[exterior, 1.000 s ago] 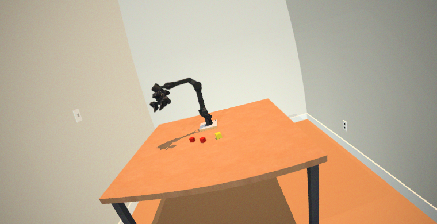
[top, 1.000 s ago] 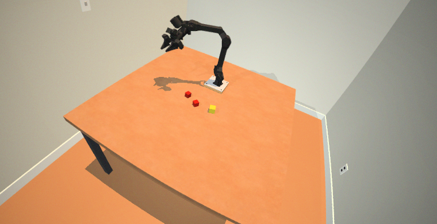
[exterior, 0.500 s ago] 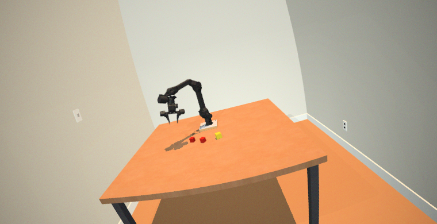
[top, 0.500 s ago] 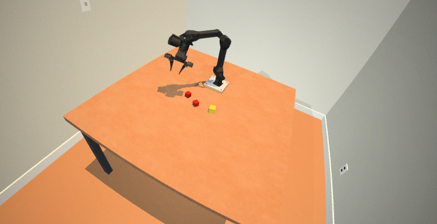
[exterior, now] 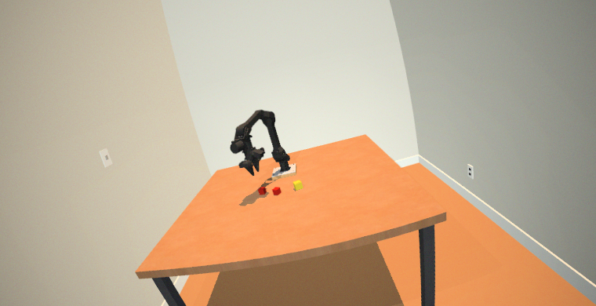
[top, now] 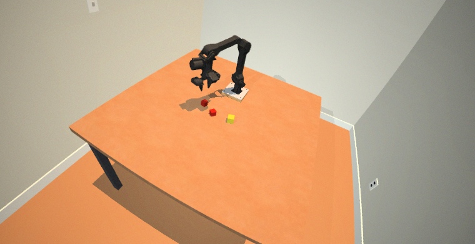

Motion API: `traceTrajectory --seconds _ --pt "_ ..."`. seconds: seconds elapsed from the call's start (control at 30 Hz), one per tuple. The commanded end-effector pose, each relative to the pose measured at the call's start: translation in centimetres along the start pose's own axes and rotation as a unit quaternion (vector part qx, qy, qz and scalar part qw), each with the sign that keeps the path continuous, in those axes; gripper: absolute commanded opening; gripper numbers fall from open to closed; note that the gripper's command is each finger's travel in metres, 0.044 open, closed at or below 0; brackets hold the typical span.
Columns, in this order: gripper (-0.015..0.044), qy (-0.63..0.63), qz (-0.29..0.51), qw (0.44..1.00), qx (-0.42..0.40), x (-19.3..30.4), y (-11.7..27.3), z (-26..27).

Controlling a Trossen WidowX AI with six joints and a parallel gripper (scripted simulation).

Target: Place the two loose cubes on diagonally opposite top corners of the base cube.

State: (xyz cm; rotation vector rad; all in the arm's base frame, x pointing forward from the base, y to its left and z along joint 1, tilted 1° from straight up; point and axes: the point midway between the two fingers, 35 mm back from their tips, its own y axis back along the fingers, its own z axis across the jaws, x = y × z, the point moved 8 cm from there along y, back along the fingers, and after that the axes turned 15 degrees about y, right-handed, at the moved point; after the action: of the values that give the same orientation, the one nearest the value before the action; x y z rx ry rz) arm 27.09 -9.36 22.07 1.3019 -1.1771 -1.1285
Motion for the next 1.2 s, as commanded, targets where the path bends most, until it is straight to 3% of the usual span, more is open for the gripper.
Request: traceTrajectory --seconds 0.0,0.23,0.5,1.17 --pt "0.0265 0.035 0.007 0.999 -0.02 -0.4 -0.3 0.3" --pt "0.0265 0.035 0.007 0.999 -0.02 -0.4 -0.8 0.2" --pt "0.0265 0.035 0.007 0.999 -0.02 -0.3 -6.4 0.5" --pt "0.0265 0.035 0.007 0.999 -0.02 -0.2 -9.2 0.6"
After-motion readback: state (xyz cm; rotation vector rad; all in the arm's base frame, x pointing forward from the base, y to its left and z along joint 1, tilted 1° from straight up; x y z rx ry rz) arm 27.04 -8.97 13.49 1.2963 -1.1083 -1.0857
